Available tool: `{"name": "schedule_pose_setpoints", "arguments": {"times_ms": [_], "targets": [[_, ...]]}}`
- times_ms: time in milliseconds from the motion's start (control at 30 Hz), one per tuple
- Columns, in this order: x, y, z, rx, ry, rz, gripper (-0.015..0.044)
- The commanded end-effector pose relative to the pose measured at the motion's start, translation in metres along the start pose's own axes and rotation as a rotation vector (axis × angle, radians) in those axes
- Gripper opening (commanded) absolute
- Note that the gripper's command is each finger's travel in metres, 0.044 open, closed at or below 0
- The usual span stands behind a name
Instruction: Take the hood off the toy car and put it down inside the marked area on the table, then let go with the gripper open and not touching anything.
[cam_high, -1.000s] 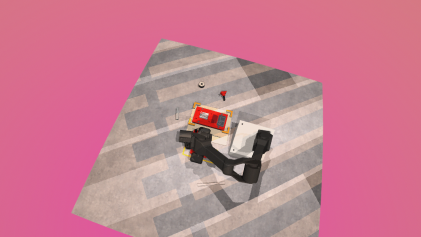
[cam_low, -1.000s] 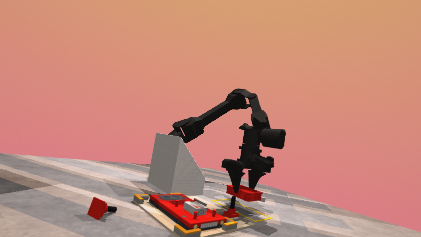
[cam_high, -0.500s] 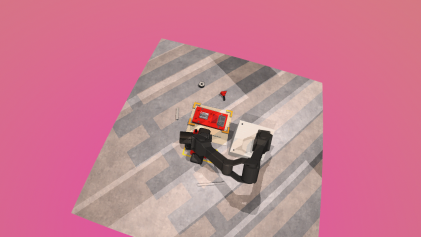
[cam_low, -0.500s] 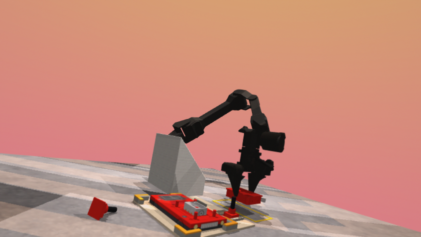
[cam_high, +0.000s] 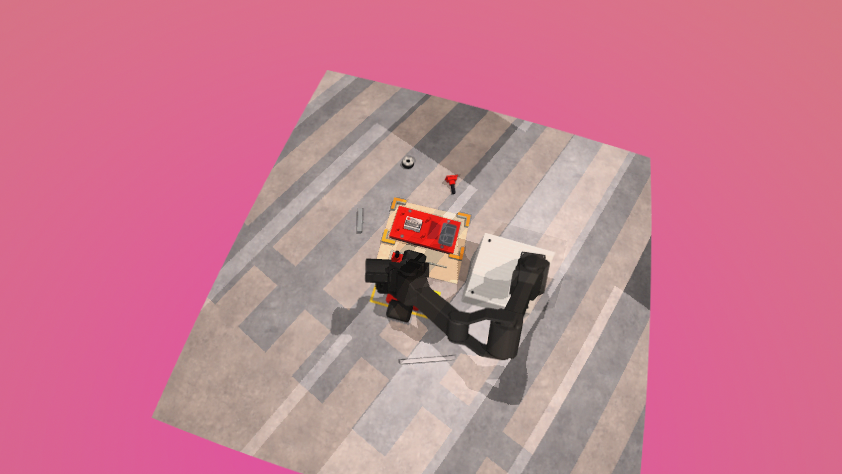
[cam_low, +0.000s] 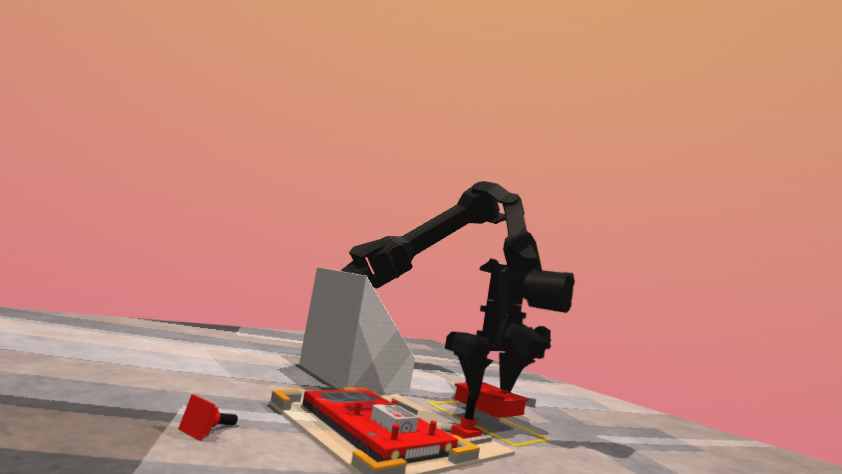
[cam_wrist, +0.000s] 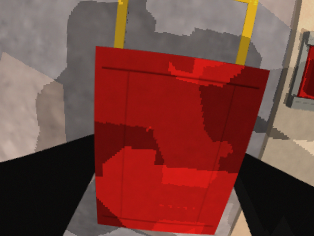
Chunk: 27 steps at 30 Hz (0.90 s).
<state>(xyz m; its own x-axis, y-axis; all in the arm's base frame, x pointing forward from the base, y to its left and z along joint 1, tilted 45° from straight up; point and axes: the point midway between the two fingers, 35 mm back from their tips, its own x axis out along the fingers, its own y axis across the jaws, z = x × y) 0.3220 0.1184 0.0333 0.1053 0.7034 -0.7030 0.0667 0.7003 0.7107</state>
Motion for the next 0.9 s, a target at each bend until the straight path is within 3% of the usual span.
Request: {"name": "schedule_pose_setpoints", "arguments": {"times_ms": [0, 867], "targets": [[0.003, -0.001, -0.001, 0.006, 0.001, -0.006, 0.0], [0.014, -0.001, -0.001, 0.006, 0.001, -0.006, 0.0]]}}
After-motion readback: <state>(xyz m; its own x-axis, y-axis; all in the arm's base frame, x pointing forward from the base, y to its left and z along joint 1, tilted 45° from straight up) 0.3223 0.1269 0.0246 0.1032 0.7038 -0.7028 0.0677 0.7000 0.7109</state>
